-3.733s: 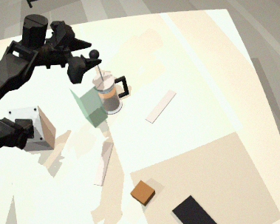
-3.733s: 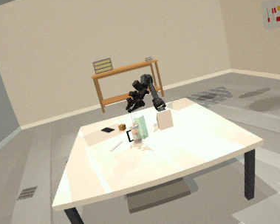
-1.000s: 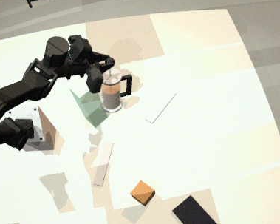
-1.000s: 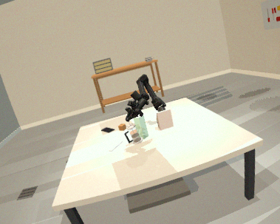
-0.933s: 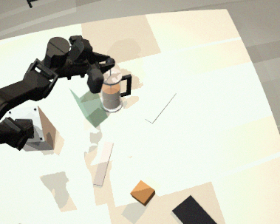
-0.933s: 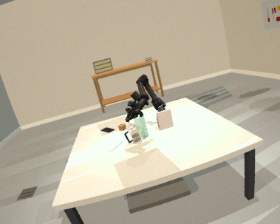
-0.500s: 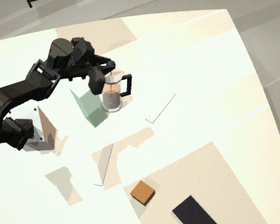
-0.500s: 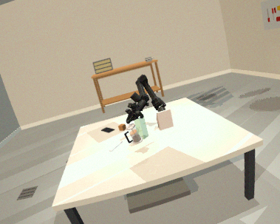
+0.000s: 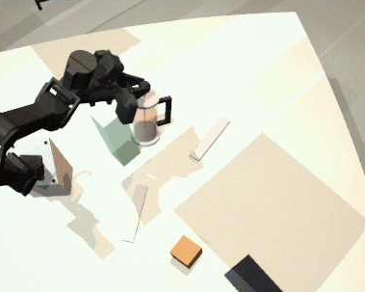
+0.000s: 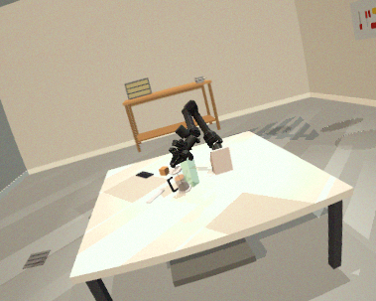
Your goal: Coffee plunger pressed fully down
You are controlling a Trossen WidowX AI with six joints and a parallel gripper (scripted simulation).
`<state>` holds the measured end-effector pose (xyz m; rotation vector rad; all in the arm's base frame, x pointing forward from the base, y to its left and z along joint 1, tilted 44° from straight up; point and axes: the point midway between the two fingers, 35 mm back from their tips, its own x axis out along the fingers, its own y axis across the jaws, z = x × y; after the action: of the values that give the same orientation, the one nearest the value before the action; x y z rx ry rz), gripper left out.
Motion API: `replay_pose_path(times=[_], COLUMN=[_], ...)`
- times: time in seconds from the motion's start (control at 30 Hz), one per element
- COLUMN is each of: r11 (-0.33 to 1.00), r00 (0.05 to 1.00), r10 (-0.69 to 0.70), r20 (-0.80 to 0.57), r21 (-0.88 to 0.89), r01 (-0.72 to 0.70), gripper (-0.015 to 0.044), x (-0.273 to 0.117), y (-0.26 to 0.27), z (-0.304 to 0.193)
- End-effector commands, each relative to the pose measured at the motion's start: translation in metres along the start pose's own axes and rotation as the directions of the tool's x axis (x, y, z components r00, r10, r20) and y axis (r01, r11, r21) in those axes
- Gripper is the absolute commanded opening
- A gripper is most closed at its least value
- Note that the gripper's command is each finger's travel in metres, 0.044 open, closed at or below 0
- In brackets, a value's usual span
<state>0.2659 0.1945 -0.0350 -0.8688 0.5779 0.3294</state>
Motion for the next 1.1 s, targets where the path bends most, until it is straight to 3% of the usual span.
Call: replay_pose_path(times=[0.0, 0.83, 1.07], r11=[1.0, 1.0, 1.0], r00=[1.0, 1.0, 1.0], r10=[-0.008, -0.003, -0.003], r20=[-0.026, -0.008, -0.008], r21=[-0.011, -0.008, -0.008], r01=[0.008, 0.003, 0.003], gripper=[0.0125, 0.0125, 0.0309], x=[0.0026, 0.0018, 0.0018], y=[0.0, 0.0017, 0.0017], z=[-0.0064, -0.0005, -0.0005])
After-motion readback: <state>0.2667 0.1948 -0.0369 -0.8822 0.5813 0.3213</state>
